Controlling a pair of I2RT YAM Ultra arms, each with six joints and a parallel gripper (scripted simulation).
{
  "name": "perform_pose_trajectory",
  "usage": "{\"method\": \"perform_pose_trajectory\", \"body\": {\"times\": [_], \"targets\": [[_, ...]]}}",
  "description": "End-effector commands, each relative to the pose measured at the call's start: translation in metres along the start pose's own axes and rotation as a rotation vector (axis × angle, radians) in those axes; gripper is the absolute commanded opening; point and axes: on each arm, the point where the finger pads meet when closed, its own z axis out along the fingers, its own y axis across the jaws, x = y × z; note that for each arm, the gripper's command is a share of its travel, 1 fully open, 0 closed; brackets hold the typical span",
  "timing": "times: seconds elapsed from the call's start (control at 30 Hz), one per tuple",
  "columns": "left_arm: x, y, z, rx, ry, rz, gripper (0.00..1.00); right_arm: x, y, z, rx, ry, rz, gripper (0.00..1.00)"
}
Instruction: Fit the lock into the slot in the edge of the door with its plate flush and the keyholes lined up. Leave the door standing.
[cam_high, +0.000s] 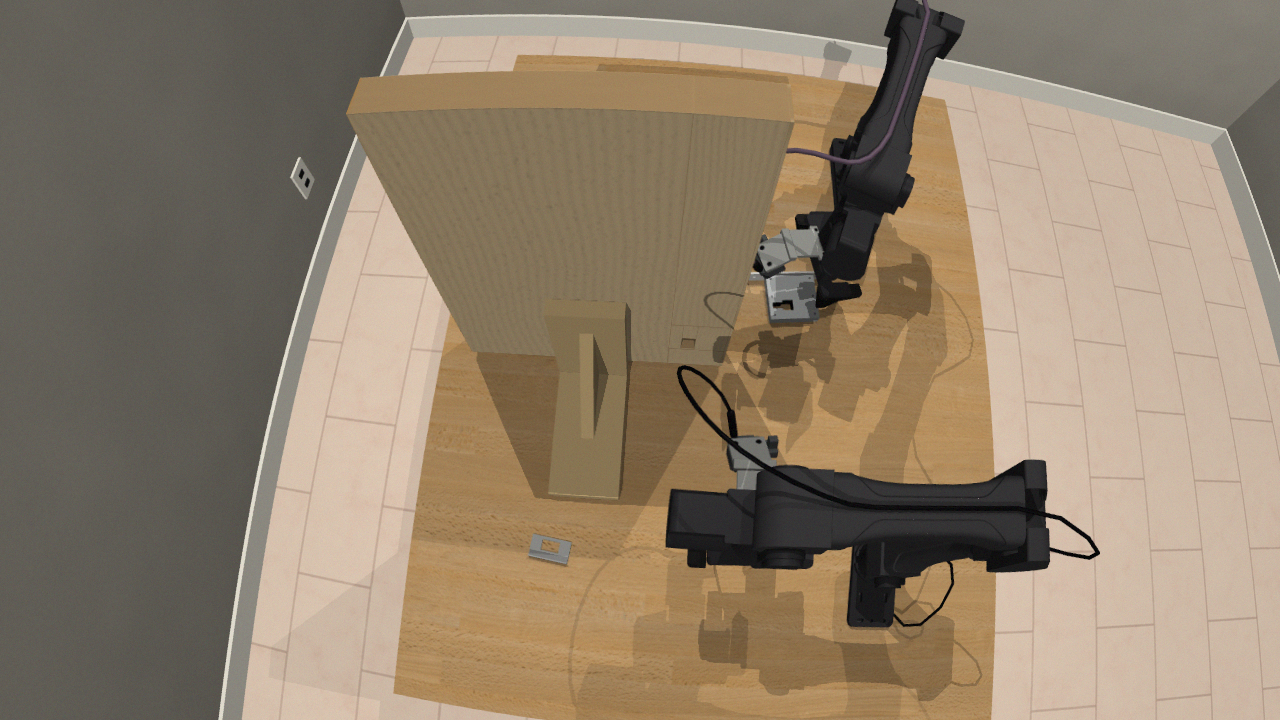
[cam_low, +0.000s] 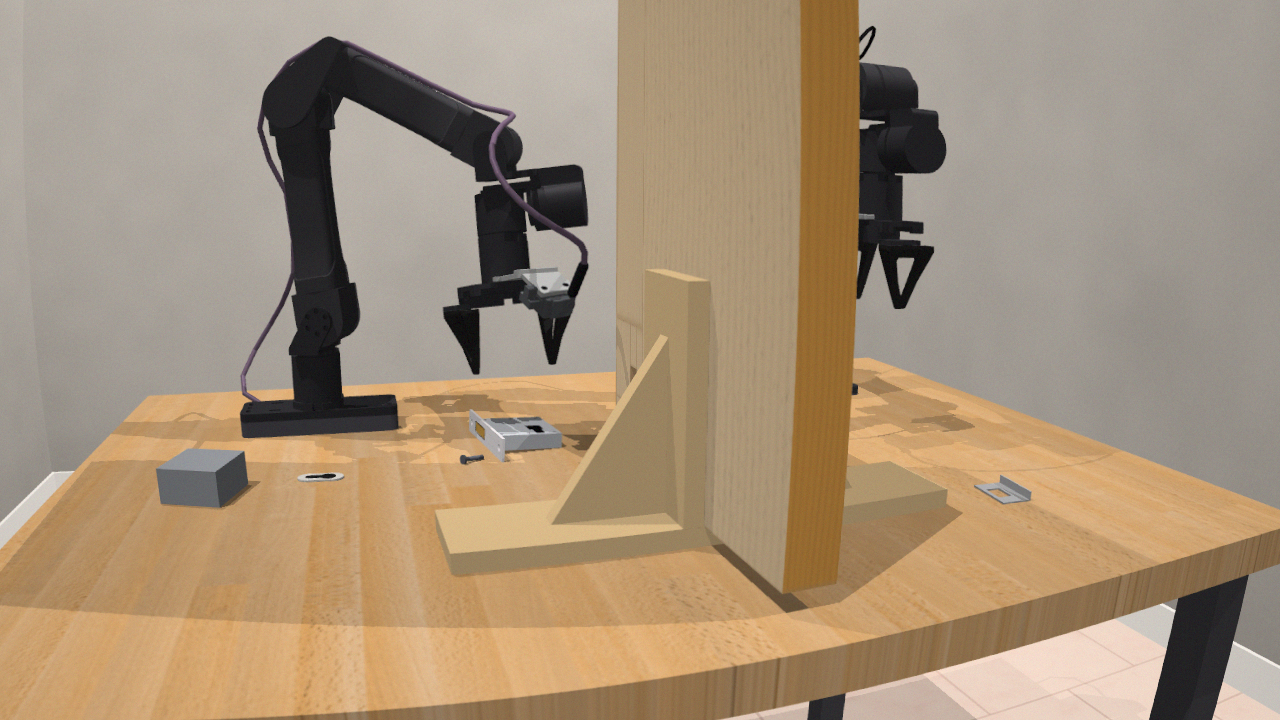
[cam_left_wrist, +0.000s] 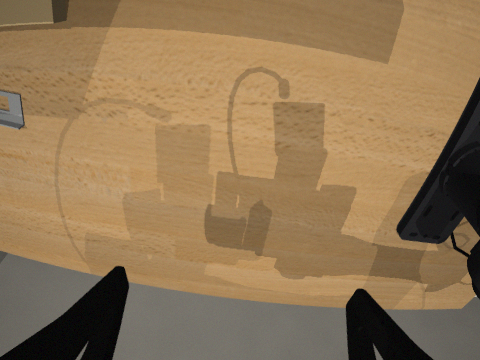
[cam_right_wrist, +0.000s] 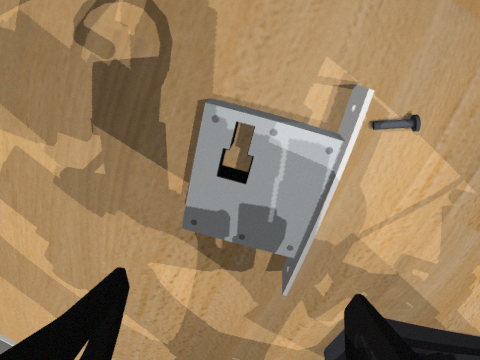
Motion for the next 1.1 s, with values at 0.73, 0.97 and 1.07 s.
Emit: {"method": "perform_pose_trajectory", "body": {"times": [0.73, 0.97, 1.07], "targets": [[-0.001, -0.004, -0.005, 0.000, -0.005, 0.007, 1.00, -0.010, -0.010, 0.039, 0.064, -0.102, 0.086, 1.00], [-0.001, -0.004, -0.005, 0.000, -0.005, 0.007, 1.00, -0.015, -0.002, 0.033, 0.030, -0.121, 0.092, 1.00], [-0.001, -0.004, -0.005, 0.000, -0.005, 0.007, 1.00, -0.015, -0.003, 0.033, 0.031, -0.121, 0.095, 1.00]]}}
